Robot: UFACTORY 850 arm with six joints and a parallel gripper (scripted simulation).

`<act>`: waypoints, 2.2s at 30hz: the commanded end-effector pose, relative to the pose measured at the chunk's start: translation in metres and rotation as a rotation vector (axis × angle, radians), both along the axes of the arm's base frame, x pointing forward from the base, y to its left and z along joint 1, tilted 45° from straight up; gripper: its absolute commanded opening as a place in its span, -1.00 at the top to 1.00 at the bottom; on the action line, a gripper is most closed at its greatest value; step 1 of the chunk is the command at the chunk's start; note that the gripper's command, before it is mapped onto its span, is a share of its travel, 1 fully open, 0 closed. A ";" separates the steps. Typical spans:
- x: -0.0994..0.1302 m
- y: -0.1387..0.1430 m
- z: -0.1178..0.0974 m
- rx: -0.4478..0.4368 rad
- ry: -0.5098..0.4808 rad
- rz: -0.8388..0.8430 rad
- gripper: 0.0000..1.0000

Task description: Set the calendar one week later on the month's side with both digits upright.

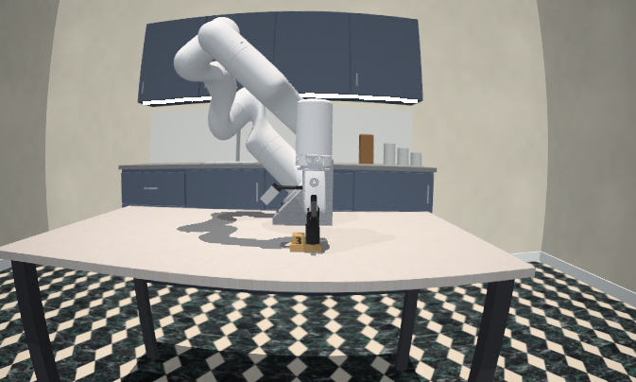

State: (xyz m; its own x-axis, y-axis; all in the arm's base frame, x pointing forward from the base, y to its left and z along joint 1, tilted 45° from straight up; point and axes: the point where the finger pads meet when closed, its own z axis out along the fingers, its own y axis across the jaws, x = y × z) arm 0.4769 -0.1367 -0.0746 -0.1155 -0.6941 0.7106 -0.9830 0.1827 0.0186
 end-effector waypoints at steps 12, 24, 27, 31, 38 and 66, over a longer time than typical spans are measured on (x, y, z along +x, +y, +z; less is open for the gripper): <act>0.001 0.000 0.000 0.000 -0.001 0.001 0.47; 0.001 0.000 0.000 0.000 -0.001 0.001 0.47; 0.001 0.000 0.000 0.000 -0.001 0.001 0.47; 0.001 0.000 0.000 0.000 -0.001 0.001 0.38; 0.001 0.000 0.000 0.000 -0.001 0.001 0.22; 0.004 0.017 0.017 0.000 -0.001 0.001 0.05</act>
State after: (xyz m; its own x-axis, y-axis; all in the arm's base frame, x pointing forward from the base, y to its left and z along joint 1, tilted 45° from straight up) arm 0.4794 -0.1261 -0.0640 -0.1159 -0.6942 0.7104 -0.9831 0.1823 0.0178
